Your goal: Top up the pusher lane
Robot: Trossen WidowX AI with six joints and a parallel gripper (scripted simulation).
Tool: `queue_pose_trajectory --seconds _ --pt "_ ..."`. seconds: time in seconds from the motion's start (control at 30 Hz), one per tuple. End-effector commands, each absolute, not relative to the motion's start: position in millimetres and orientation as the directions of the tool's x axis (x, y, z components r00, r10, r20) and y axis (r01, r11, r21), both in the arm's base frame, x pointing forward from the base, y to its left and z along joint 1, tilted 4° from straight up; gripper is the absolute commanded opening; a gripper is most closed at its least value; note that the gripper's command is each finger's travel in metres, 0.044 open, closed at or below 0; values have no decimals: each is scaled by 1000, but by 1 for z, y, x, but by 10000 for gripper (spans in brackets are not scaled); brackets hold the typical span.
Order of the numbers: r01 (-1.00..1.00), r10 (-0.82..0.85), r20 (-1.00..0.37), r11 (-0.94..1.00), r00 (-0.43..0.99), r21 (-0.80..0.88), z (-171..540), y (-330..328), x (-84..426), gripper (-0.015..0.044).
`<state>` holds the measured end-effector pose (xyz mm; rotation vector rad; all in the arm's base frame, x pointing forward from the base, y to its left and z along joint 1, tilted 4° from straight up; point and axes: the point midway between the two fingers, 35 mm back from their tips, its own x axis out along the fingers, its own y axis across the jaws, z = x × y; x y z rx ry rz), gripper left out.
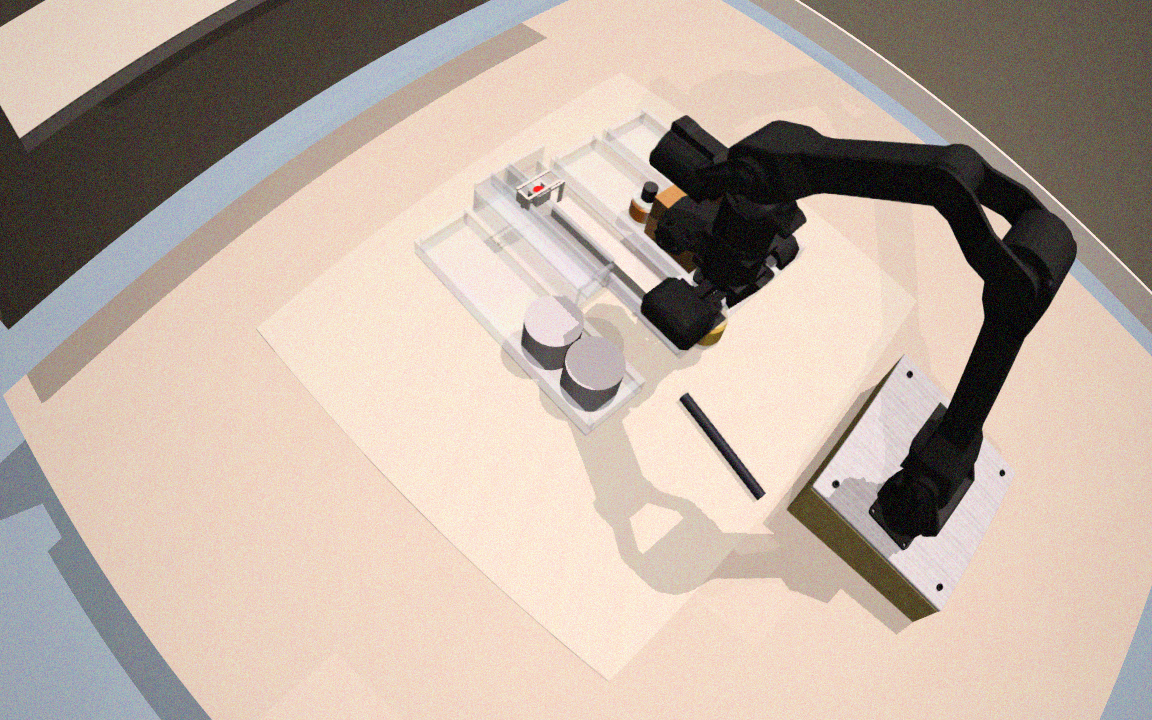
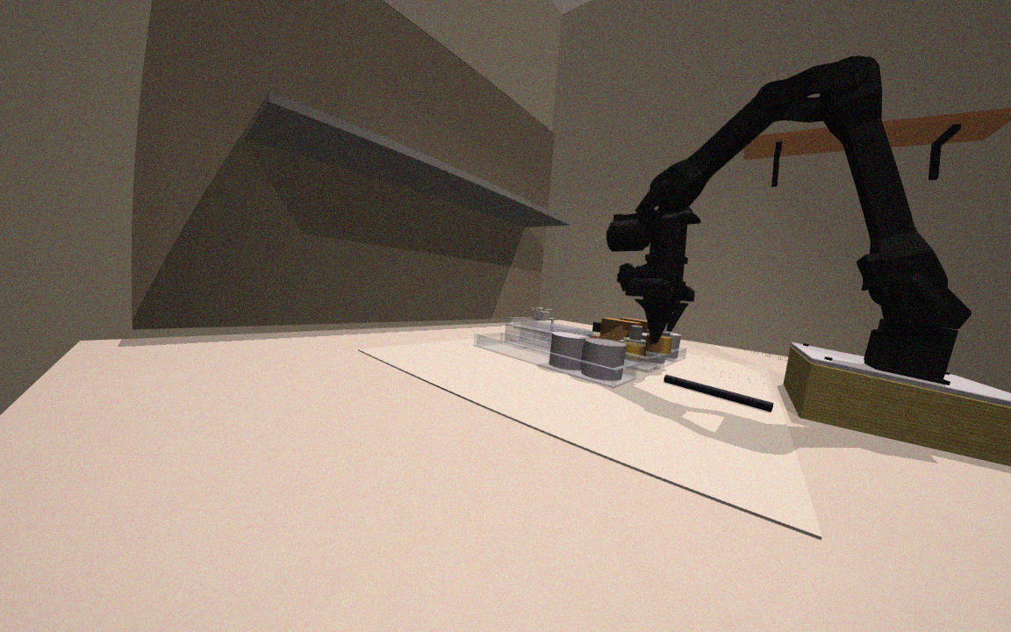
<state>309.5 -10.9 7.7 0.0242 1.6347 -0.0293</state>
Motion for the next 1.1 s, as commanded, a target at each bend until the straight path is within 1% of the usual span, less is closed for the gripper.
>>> queue_pose_trajectory --seconds 0.0,1.07 --pt "36 2 -999 999 -37 0 11 -10 319 0" --pt "36 2 -999 999 -36 0 13 -10 330 0"
